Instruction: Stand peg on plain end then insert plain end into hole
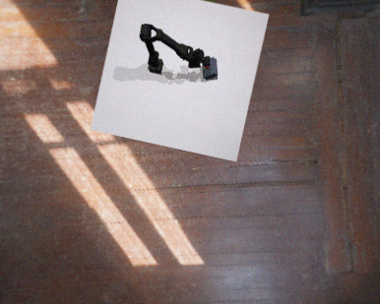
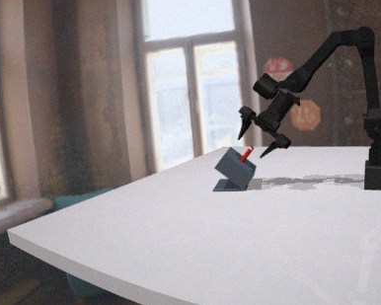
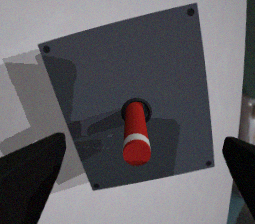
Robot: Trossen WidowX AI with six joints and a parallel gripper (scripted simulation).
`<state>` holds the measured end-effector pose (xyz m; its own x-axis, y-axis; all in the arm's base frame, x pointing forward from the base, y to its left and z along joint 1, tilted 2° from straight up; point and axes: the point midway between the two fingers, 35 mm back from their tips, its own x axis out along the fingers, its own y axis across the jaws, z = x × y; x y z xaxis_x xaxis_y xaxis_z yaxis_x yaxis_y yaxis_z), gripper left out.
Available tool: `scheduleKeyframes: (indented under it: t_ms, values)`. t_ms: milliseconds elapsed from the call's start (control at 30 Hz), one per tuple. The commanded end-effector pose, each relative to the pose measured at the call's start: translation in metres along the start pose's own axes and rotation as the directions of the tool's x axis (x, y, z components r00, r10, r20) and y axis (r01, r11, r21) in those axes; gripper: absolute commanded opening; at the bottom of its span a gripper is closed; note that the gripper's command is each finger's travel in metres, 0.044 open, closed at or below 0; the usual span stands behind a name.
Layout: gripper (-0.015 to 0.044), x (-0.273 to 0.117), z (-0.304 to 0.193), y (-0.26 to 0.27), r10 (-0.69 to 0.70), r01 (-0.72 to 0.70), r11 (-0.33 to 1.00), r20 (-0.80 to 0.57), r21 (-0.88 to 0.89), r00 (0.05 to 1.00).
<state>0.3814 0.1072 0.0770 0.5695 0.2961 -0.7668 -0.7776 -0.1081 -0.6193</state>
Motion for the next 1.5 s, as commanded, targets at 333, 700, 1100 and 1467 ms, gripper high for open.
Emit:
scheduleKeyframes:
  t_ms: [333, 700, 1100, 1467]
  values:
    - [0.0440, -0.020, 0.000, -0.002, 0.000, 0.000, 1.000, 0.003, -0.004, 1.000]
    - [0.0440, -0.035, 0.000, -0.003, 0.000, 0.000, 1.000, 0.001, -0.002, 1.000]
    - [0.0440, -0.051, -0.001, -0.003, 0.001, -0.001, 1.000, -0.001, 0.000, 1.000]
    - [0.0440, -0.064, -0.001, -0.002, 0.001, -0.001, 1.000, -0.002, 0.001, 1.000]
